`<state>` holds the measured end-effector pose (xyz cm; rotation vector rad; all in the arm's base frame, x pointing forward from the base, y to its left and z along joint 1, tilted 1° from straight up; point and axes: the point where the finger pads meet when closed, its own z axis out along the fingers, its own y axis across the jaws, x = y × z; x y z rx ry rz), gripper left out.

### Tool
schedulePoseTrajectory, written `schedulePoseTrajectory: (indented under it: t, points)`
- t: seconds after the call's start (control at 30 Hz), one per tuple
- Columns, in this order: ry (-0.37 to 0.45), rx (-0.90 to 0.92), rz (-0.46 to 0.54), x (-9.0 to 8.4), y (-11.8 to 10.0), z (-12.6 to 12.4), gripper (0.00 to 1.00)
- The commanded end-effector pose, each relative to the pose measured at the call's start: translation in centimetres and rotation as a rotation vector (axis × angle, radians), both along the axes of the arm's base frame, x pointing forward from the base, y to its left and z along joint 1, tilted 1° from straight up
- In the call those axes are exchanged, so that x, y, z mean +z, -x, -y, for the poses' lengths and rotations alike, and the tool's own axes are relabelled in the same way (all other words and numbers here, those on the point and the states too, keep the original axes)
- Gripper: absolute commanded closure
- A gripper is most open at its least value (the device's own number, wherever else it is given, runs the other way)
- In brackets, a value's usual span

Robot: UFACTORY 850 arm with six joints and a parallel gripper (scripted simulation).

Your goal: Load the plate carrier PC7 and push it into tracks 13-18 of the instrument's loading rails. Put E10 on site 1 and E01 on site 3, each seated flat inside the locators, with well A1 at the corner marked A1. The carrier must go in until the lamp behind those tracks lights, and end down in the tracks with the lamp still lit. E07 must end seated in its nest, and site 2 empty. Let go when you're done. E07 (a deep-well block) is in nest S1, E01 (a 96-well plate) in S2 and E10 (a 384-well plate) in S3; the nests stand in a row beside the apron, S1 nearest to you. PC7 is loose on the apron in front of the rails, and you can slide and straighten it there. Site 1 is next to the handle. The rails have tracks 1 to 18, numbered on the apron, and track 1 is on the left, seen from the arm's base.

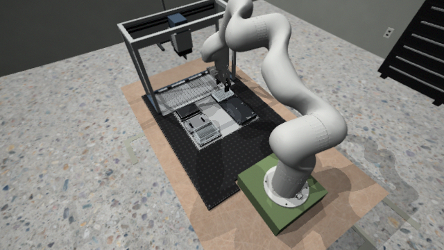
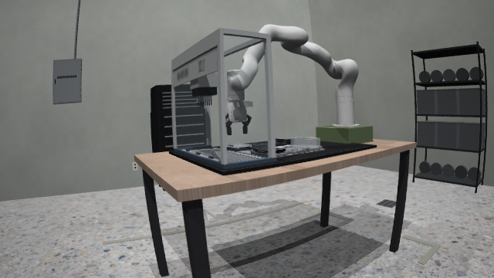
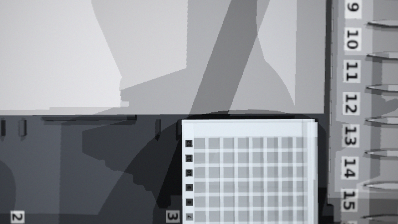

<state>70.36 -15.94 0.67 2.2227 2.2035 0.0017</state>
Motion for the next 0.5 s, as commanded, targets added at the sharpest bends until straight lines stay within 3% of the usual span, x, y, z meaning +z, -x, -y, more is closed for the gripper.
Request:
schedulePoseTrajectory:
  t: [0.0,0.47]
  points:
    - [0.0,0.0,0.002,0.6,-0.1,0.0,0.0]
    - [0.0,0.0,0.002,2.7,-0.1,0.0,0.0]
